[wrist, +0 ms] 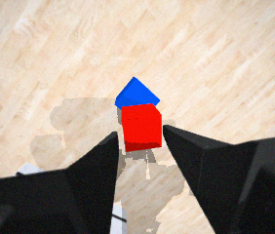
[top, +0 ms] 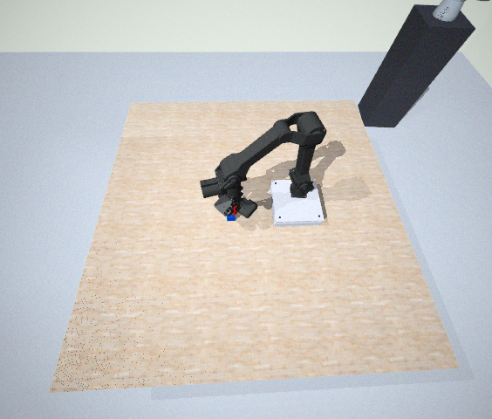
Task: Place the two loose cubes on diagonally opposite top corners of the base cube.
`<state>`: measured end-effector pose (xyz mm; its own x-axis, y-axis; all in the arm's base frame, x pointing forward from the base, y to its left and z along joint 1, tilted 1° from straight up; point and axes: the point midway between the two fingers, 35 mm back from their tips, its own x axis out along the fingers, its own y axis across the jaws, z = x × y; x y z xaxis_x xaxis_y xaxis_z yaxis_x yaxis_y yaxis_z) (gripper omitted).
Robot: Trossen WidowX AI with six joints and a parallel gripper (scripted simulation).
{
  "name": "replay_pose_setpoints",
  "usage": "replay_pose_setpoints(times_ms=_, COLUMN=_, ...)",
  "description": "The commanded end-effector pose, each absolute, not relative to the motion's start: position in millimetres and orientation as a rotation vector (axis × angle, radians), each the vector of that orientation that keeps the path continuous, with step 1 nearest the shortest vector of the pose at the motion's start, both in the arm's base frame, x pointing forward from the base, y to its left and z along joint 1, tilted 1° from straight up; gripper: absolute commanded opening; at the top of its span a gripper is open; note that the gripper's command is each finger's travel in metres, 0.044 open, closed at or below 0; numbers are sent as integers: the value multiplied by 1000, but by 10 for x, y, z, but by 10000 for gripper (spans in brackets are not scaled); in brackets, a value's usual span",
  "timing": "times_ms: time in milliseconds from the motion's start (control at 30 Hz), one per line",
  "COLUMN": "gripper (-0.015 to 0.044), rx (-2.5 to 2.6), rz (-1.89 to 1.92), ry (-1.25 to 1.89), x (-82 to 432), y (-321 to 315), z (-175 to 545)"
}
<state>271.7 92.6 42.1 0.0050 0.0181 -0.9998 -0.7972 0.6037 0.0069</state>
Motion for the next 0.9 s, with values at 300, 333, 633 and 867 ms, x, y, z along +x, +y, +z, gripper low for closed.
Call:
replay_pose_setpoints(times_ms=300, gripper=205, rx=-708, rz=728, ry=1423, x=2735, y=930, z=603)
replay_pose_setpoints(times_ms=333, gripper=205, rx=-708, rz=728, ry=1423, x=2734, y=930, z=614)
replay_pose_setpoints(times_ms=633, gripper=205, rx=-708, rz=728, ry=1423, x=2734, y=929, z=645)
replay_pose_setpoints(times_ms=867, gripper=265, rx=-627, rz=665, ry=1449, x=2803, y=648, z=686)
